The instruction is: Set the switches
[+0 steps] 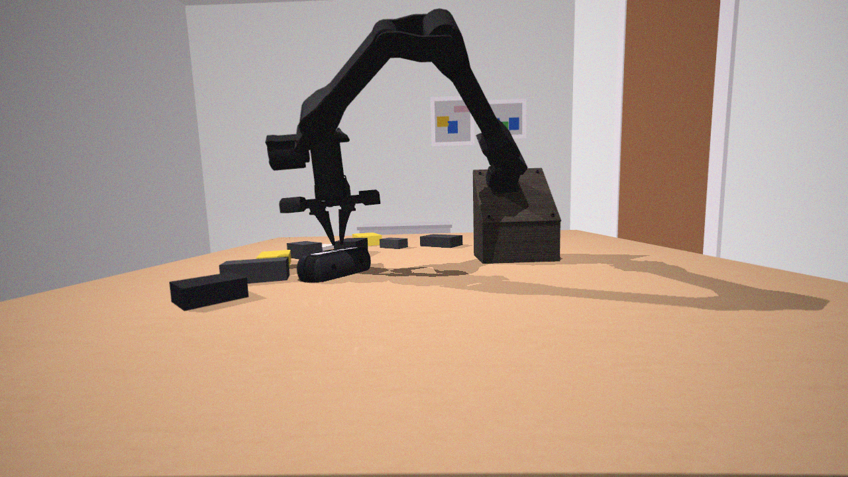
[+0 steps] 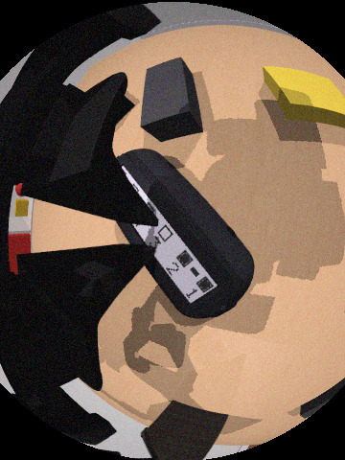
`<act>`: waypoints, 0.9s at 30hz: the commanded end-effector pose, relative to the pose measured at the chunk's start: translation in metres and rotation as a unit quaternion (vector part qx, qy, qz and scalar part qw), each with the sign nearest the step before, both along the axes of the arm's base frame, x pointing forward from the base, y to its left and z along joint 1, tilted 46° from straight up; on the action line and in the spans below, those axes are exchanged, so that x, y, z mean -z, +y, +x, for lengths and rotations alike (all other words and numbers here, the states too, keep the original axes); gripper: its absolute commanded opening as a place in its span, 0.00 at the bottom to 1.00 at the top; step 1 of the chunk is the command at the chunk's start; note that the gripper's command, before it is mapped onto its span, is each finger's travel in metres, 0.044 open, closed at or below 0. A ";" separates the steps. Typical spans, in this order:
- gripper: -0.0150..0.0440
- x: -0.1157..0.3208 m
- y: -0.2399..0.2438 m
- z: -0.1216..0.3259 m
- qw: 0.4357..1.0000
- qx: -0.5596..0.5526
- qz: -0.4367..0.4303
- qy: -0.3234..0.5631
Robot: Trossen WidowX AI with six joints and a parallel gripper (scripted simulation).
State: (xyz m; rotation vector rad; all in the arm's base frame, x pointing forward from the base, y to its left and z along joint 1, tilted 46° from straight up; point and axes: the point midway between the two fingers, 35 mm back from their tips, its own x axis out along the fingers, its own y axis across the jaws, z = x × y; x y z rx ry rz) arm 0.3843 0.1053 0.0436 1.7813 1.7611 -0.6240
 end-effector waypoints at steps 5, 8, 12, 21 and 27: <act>0.25 -0.005 -0.006 0.008 0.939 -0.240 0.011 -0.246; 0.25 -0.005 -0.008 0.010 0.895 -0.310 0.017 -0.321; 0.25 -0.006 -0.011 0.011 0.819 -0.395 0.026 -0.416; 0.25 -0.008 -0.017 0.015 0.586 -0.539 0.046 -0.604; 0.25 -0.009 -0.021 0.017 0.442 -0.583 0.054 -0.679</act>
